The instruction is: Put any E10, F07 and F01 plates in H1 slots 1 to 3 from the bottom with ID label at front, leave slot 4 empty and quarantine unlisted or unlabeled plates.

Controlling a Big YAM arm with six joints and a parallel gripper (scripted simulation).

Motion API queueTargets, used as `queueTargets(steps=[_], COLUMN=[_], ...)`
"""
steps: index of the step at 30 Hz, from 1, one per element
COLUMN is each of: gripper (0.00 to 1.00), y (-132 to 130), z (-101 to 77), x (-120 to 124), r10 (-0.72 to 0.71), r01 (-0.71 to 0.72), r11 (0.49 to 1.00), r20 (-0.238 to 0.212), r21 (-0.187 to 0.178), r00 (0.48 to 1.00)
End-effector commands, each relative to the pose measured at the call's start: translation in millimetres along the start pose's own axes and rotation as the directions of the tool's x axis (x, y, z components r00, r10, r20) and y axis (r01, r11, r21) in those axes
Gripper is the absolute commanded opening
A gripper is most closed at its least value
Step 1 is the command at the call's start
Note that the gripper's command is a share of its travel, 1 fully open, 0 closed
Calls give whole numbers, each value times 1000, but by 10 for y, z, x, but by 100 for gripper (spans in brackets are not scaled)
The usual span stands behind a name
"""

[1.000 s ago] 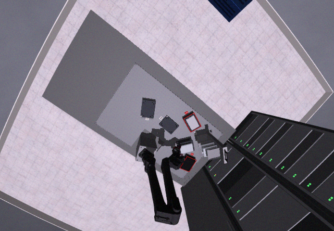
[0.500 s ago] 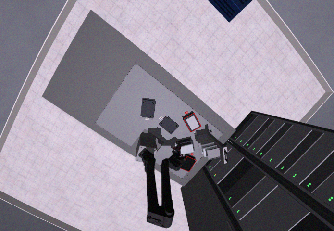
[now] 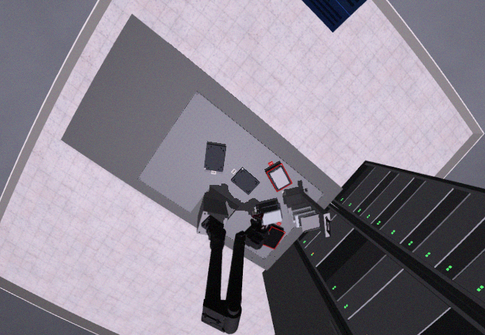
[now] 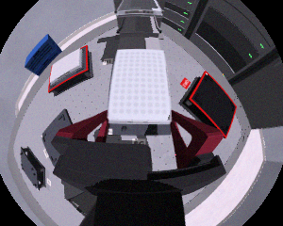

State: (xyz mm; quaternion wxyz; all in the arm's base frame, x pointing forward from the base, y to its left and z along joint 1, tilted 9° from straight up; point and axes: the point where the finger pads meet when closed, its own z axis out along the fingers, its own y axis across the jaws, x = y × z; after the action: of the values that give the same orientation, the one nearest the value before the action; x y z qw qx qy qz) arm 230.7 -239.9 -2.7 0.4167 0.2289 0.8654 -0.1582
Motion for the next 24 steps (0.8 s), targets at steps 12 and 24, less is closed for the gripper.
queueTargets(steps=[12,24], gripper=[86,86], y=[12,-4], z=[-90,-73], x=[-166,-183], r10=[-2,-4], r01=[2,4], r11=[1000,1000], r20=[21,29], r21=[-2,2], r00=[1000,1000])
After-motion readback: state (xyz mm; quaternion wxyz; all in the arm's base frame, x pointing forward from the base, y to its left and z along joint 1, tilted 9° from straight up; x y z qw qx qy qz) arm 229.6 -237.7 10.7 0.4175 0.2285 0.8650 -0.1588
